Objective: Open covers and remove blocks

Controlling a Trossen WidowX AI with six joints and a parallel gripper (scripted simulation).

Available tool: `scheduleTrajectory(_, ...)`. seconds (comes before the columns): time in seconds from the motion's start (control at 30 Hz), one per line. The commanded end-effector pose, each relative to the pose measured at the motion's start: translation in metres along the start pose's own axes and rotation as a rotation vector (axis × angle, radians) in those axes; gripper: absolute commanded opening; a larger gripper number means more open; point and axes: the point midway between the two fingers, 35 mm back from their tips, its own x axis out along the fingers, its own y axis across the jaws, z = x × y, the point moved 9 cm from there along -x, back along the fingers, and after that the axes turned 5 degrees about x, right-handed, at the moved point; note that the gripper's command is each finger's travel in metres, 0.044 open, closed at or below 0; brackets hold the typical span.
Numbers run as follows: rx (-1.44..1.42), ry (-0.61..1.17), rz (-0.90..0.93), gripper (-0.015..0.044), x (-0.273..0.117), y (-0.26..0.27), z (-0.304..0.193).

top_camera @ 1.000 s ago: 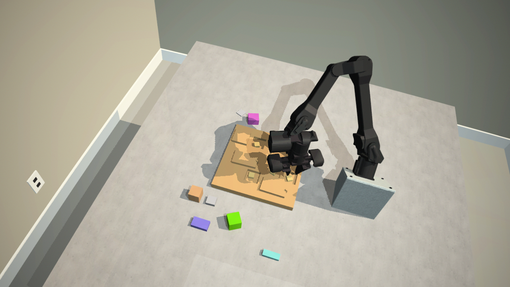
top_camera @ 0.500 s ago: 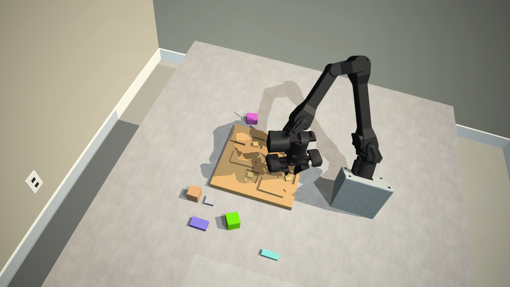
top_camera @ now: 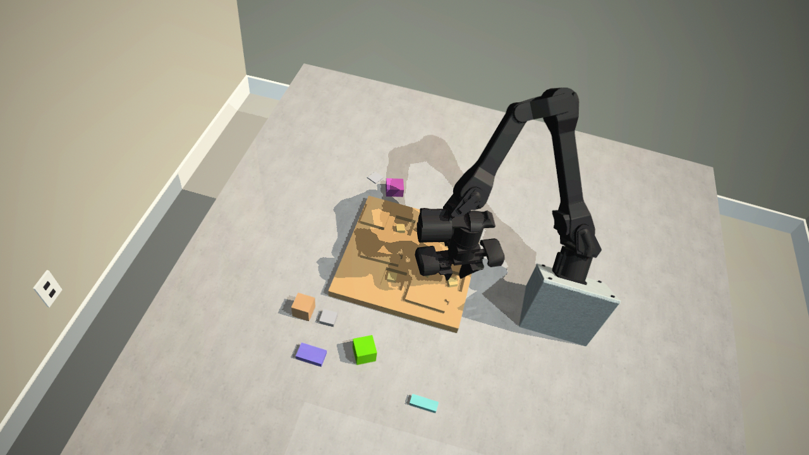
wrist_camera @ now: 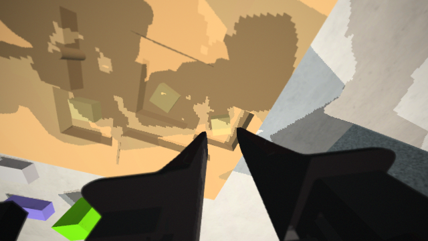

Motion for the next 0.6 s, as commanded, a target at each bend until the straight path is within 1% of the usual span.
scheduleTrajectory(0.0, -0.005, -0.004, -0.006, 0.0144, 0.0051, -0.0006, 0.0001)
scheduleTrajectory(0.57, -0.005, -0.004, -0.006, 0.0144, 0.0144, -0.0007, 0.0005)
